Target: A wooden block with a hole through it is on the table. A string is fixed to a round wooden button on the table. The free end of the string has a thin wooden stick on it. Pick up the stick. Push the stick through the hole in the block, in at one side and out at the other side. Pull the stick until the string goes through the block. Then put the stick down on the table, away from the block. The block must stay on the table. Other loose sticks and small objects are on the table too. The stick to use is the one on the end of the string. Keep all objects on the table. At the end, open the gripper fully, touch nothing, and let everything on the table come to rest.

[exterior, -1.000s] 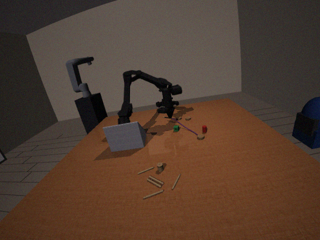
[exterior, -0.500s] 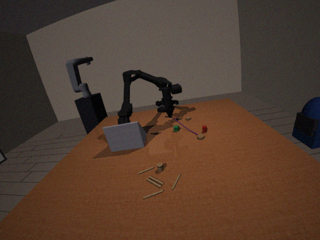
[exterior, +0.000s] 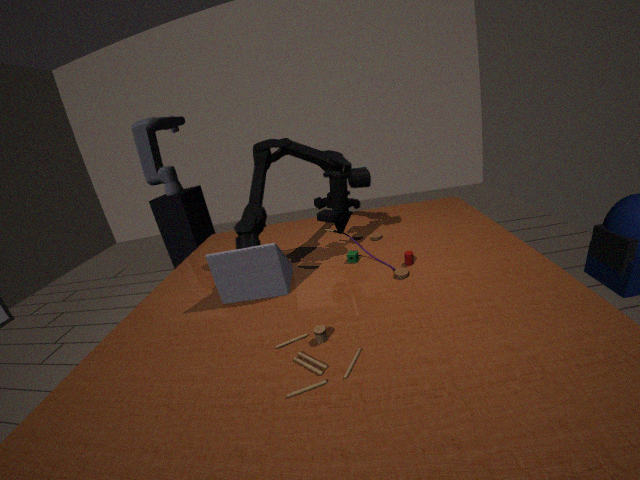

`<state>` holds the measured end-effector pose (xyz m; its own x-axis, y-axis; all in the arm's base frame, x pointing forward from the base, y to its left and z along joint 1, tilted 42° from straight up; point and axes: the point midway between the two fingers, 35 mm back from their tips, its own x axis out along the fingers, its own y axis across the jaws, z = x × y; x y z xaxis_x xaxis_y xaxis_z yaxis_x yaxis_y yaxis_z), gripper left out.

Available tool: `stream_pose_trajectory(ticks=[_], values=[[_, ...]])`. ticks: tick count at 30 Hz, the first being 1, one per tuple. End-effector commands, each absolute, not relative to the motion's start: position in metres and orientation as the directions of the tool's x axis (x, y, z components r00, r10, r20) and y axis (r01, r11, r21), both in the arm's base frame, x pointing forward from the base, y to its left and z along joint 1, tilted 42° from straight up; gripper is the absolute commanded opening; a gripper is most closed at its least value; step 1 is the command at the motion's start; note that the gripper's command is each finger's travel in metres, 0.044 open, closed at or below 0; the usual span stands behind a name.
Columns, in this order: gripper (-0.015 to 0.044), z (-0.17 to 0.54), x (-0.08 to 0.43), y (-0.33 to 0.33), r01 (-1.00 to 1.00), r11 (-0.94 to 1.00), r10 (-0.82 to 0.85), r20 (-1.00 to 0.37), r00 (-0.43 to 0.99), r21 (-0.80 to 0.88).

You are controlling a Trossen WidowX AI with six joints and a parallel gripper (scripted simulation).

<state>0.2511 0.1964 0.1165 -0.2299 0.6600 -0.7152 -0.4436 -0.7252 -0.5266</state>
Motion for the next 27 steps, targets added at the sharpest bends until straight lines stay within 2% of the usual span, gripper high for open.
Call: stream_pose_trajectory(ticks=[1,27], values=[[0.0000,0.116,0.254,0.194,-0.444,-0.725,0.665,-0.701,-0.257,-0.526],[0.0000,0.122,0.273,0.171,-0.458,-0.696,0.716,-0.582,-0.386,-0.553]])
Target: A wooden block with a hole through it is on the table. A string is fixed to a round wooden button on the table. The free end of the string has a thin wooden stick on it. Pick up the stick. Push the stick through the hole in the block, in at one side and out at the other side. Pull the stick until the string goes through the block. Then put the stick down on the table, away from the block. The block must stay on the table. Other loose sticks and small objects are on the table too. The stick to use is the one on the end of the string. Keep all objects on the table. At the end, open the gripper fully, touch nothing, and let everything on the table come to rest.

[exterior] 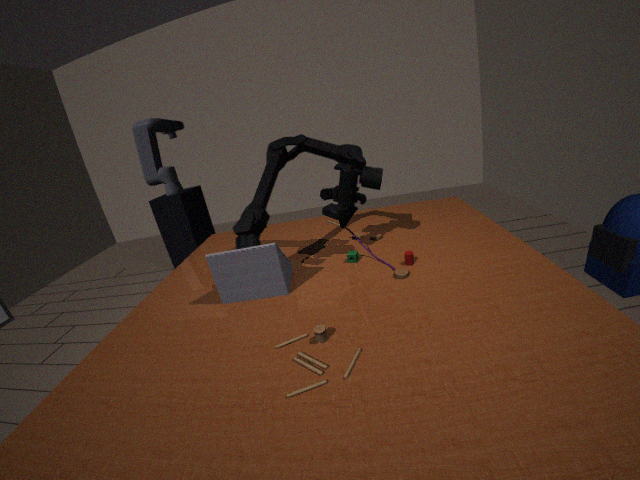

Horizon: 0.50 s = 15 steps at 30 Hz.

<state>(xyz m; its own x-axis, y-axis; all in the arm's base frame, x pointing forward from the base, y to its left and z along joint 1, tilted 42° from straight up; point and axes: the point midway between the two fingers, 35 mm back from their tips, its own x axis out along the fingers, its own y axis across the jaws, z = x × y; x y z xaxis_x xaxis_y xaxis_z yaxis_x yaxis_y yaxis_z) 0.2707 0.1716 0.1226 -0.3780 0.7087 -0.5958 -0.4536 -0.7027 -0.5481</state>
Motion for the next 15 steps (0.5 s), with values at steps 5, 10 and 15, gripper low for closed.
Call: stream_pose_trajectory(ticks=[5,10,15], values=[[0.0000,0.123,0.276,0.173,-0.540,-0.693,0.708,-0.592,-0.386,-0.477],[0.0000,0.124,0.280,0.174,-0.647,-0.672,0.696,-0.606,-0.385,-0.361],[0.0000,0.125,0.284,0.176,-0.739,-0.630,0.684,-0.620,-0.384,-0.237]])
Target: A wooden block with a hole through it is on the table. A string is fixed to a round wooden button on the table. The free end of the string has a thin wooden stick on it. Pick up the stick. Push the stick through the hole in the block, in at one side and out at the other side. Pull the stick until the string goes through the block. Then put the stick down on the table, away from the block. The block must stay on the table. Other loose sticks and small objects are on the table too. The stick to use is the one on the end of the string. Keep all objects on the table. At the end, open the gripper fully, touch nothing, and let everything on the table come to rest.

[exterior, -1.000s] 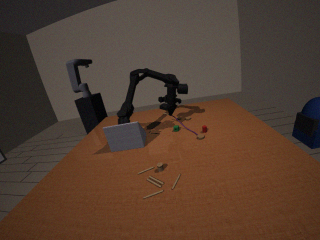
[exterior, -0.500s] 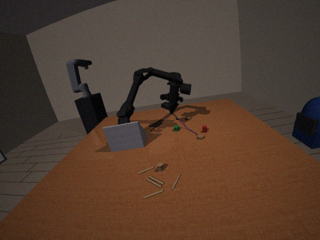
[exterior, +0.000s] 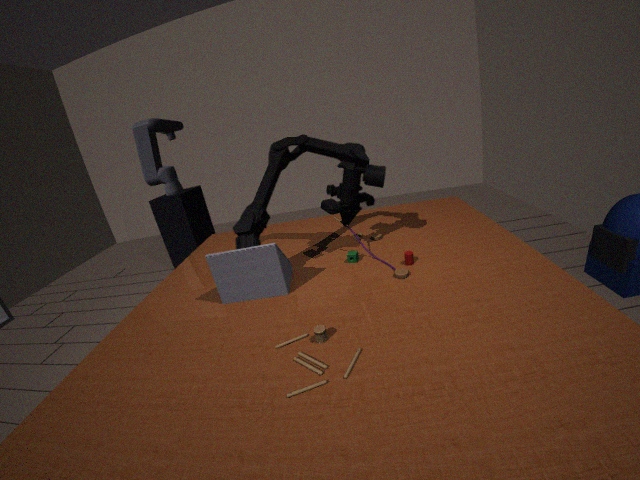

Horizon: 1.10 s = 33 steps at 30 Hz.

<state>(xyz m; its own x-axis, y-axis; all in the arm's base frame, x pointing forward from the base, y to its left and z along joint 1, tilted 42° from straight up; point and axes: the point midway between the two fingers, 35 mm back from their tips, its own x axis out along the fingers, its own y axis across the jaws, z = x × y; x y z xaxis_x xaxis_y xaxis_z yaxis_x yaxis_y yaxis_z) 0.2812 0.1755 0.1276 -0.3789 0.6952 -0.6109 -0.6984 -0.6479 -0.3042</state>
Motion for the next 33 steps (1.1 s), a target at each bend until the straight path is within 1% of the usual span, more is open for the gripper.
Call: stream_pose_trajectory(ticks=[1,9,17,25,33], values=[[0.0000,0.126,0.285,0.176,-0.756,-0.619,0.682,-0.623,-0.384,-0.212],[0.0000,0.127,0.291,0.179,-0.863,-0.505,0.663,-0.644,-0.381,-0.011],[0.0000,0.129,0.297,0.182,-0.920,-0.348,0.644,-0.666,-0.376,0.182],[0.0000,0.131,0.303,0.186,-0.922,-0.158,0.626,-0.687,-0.370,0.352],[0.0000,0.134,0.309,0.189,-0.870,0.051,0.607,-0.707,-0.362,0.490]])
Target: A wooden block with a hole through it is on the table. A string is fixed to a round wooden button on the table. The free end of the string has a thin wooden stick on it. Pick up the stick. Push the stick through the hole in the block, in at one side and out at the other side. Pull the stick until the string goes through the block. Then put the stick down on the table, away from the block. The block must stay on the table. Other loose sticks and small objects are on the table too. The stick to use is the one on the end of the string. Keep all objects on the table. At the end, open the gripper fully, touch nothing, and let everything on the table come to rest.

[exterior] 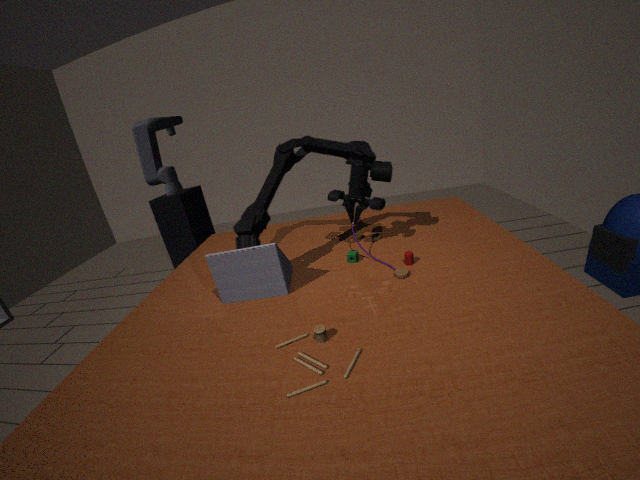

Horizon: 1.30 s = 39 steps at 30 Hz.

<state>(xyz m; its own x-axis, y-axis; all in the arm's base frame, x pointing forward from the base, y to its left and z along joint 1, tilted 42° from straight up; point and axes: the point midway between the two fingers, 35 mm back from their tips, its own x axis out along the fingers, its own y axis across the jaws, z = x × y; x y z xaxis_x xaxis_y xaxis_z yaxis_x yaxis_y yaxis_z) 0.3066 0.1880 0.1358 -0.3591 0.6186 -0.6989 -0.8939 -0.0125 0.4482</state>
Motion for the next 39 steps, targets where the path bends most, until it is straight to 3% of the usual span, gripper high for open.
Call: stream_pose_trajectory(ticks=[1,20,39], values=[[0.0000,0.134,0.310,0.189,-0.860,0.078,0.605,-0.710,-0.361,0.504],[0.0000,0.139,0.323,0.197,-0.523,0.555,0.561,-0.756,-0.337,0.646],[0.0000,0.145,0.336,0.206,0.000,0.838,0.519,-0.798,-0.306,0.546]])
